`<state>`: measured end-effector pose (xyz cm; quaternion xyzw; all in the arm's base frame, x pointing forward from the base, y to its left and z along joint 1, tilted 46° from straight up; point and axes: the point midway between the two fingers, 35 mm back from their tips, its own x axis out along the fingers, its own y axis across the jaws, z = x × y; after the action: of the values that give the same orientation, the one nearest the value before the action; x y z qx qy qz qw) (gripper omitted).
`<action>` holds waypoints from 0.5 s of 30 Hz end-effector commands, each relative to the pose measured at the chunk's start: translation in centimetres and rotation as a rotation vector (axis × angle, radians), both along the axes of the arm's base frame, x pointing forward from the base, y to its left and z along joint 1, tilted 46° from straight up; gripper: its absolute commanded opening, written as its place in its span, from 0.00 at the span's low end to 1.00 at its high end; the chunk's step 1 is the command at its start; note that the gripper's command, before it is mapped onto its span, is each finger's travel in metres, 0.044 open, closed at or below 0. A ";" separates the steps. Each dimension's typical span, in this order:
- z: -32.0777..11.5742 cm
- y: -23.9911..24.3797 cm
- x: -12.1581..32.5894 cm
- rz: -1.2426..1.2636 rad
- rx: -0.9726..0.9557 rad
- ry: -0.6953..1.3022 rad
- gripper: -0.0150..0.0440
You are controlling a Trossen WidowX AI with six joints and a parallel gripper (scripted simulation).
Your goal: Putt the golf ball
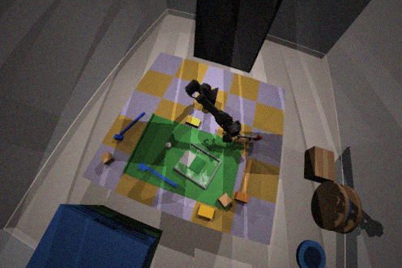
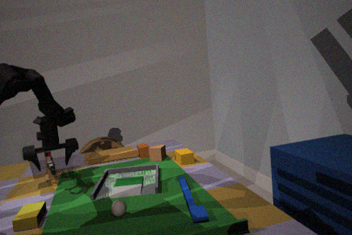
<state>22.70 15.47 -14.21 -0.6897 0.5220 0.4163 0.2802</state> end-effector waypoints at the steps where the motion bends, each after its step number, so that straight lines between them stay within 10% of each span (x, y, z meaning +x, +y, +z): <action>1: -1.1 -1.4 0.0 0.002 -0.015 0.007 1.00; 15: -2.0 -2.3 0.3 0.002 -0.016 0.007 1.00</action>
<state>23.11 13.69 -15.82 -0.6891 0.5245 0.4149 0.2791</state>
